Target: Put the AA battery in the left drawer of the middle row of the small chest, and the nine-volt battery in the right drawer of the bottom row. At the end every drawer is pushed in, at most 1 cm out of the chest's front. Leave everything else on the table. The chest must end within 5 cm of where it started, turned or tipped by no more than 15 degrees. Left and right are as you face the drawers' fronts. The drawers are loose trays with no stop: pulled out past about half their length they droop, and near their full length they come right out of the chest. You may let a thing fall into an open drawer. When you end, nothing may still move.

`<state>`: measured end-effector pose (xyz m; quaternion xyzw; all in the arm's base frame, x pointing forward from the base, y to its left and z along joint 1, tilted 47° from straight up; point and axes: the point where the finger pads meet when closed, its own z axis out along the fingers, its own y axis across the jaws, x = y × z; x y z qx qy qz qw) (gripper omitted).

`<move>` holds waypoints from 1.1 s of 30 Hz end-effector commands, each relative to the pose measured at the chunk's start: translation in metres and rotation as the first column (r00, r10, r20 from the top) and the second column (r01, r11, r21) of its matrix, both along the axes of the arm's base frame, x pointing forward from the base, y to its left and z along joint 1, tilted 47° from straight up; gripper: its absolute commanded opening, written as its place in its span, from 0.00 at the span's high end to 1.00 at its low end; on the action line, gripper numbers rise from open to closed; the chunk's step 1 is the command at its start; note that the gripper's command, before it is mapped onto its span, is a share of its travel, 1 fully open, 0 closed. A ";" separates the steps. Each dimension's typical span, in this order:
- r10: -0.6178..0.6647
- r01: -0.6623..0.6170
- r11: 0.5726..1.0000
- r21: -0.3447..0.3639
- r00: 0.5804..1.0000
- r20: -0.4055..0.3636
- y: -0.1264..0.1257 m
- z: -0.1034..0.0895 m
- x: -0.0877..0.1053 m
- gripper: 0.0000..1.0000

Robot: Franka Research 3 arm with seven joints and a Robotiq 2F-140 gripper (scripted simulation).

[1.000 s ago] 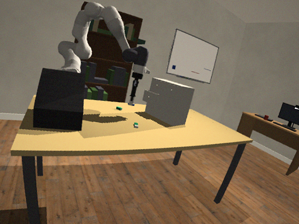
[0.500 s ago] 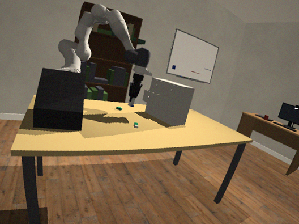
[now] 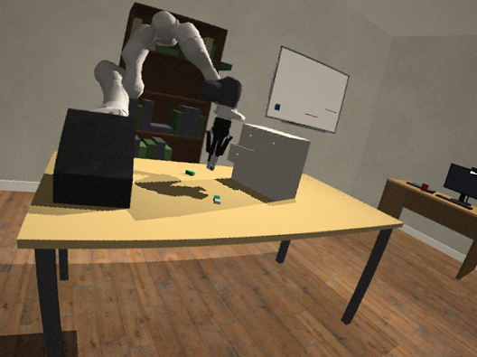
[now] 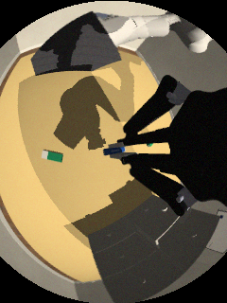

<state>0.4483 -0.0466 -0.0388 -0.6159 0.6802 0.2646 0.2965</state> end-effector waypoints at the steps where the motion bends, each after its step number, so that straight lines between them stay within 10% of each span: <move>1: -0.188 0.195 0.981 0.019 0.962 -0.198 0.002 0.004 0.004 0.94; 18: -0.450 0.488 0.871 -0.057 0.747 -0.489 0.001 0.012 0.019 0.94; 33: -0.606 0.693 0.694 -0.194 0.418 -0.677 0.001 0.023 0.039 0.94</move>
